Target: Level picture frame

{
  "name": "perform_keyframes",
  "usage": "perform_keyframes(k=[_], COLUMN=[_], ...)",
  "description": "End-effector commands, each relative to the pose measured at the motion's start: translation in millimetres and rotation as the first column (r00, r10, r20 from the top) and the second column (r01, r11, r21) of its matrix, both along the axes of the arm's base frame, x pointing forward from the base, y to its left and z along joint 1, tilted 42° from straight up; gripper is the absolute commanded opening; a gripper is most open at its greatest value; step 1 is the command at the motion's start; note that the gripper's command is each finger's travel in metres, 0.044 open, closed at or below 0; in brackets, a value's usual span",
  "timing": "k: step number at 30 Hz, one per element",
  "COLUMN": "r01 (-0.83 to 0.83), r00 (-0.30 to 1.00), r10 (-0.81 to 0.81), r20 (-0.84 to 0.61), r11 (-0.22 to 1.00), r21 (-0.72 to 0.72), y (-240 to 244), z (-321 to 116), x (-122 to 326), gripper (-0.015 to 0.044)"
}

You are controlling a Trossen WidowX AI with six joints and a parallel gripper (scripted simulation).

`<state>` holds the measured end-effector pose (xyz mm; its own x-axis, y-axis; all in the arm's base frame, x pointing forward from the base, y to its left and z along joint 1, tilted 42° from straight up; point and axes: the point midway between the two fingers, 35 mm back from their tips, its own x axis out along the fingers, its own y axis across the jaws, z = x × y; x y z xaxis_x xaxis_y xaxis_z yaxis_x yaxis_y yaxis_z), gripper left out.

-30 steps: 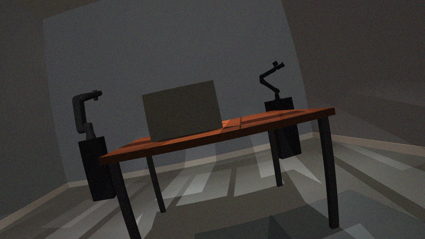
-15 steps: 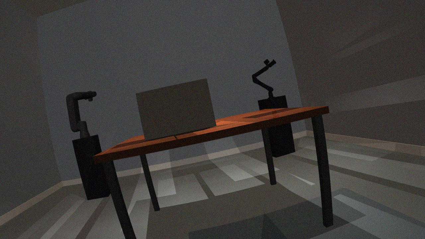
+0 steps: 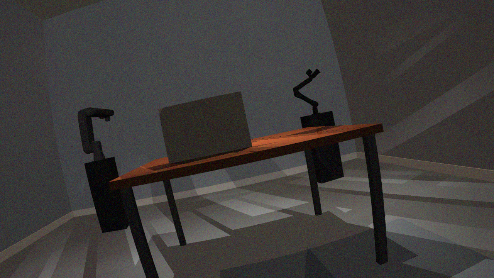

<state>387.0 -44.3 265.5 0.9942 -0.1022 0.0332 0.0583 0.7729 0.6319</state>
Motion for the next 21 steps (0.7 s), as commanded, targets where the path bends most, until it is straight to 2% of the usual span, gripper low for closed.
perform_keyframes(k=[1,21], r01=[-0.004,-0.004], r00=[1.000,1.000], r10=[0.004,0.004], r20=[0.006,0.006], r11=[1.000,1.000], r21=[0.001,0.001], y=[0.6,0.4], z=[1.4,3.4], x=[0.1,0.0], gripper=[0.0000,0.0000])
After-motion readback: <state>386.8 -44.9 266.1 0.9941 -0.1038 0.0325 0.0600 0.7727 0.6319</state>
